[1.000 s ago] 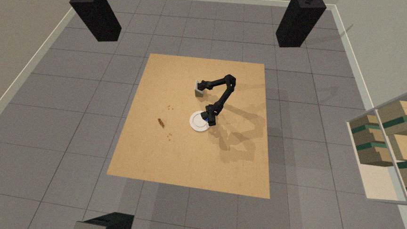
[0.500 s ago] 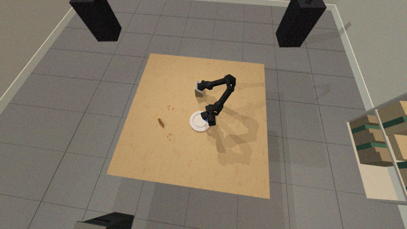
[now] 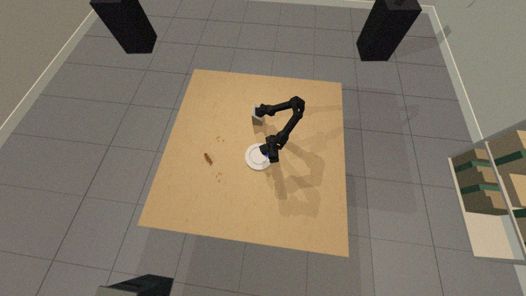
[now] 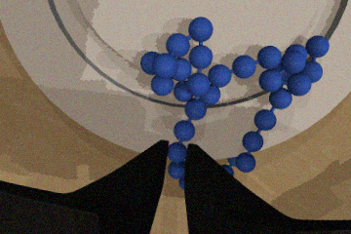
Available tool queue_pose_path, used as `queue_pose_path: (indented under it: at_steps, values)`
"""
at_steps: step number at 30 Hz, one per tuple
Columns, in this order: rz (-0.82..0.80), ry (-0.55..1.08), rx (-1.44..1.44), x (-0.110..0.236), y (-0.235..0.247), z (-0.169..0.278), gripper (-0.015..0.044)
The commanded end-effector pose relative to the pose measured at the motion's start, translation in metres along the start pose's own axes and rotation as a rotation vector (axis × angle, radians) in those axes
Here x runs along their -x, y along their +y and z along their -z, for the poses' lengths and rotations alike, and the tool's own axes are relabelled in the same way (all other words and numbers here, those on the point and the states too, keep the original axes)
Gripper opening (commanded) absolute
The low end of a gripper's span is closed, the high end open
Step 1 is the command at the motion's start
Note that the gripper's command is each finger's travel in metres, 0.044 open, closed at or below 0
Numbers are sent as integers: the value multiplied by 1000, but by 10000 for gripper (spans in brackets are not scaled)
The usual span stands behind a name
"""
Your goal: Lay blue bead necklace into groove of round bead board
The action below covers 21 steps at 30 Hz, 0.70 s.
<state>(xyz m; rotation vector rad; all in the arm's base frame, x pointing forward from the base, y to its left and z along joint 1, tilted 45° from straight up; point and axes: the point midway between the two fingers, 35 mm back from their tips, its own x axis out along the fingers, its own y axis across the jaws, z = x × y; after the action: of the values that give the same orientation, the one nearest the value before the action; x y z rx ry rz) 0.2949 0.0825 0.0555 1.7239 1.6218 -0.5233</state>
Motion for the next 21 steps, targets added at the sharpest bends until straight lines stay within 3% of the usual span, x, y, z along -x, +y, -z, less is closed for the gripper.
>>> queue_pose_path:
  at_steps: [1,12,21]
  values:
    - [-1,0,0,0,0,0,0]
    - [3,-3,-5,25,-1,-1,0]
    - [3,-6,-5,25,-4,-15,0]
